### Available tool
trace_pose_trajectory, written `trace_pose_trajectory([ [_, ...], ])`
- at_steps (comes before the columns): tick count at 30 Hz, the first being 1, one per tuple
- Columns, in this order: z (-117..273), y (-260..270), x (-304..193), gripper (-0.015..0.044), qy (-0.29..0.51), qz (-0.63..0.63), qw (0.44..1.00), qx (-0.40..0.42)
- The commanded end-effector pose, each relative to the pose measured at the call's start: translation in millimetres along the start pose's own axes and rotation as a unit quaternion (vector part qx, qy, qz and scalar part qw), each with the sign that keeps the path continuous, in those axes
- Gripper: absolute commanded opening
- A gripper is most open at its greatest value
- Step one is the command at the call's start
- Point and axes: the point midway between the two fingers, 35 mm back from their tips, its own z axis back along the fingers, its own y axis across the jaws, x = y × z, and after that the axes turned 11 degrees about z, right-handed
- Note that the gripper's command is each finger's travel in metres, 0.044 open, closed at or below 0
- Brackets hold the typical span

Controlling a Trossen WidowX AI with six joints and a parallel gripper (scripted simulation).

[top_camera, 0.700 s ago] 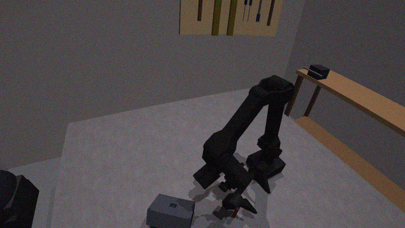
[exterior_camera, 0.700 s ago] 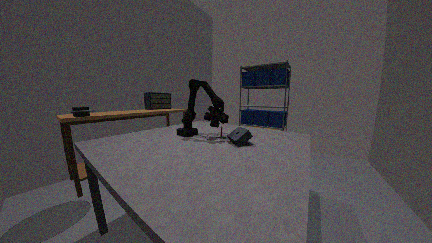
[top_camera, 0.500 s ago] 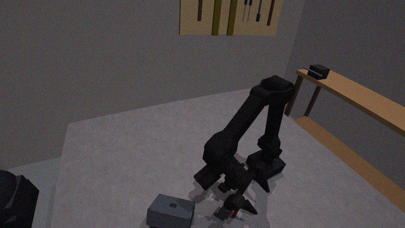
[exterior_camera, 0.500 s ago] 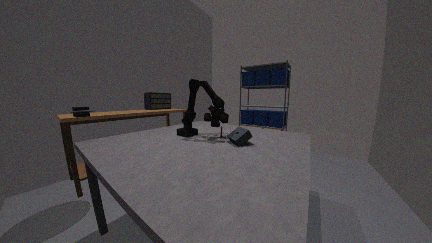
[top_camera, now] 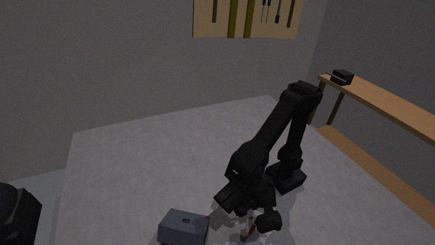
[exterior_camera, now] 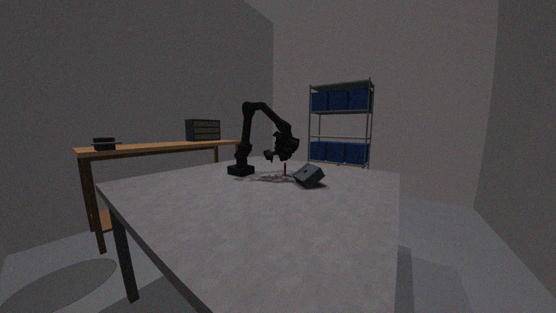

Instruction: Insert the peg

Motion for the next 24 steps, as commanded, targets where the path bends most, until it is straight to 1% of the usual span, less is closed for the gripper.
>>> trace_pose_trajectory([
  [1, 4, 2, 5, 0.0440, -0.041, 0.096, 0.993, -0.047],
  [10, 15, 6, 16, 0.0440, -0.106, 0.265, 0.947, -0.147],
  [15, 24, 12, 21, 0.0440, -0.136, 0.350, 0.904, -0.204],
  [22, 40, 24, 27, 0.0440, -0.171, 0.452, 0.829, -0.281],
  [24, 42, 25, 27, 0.0440, -0.174, 0.460, 0.821, -0.288],
])
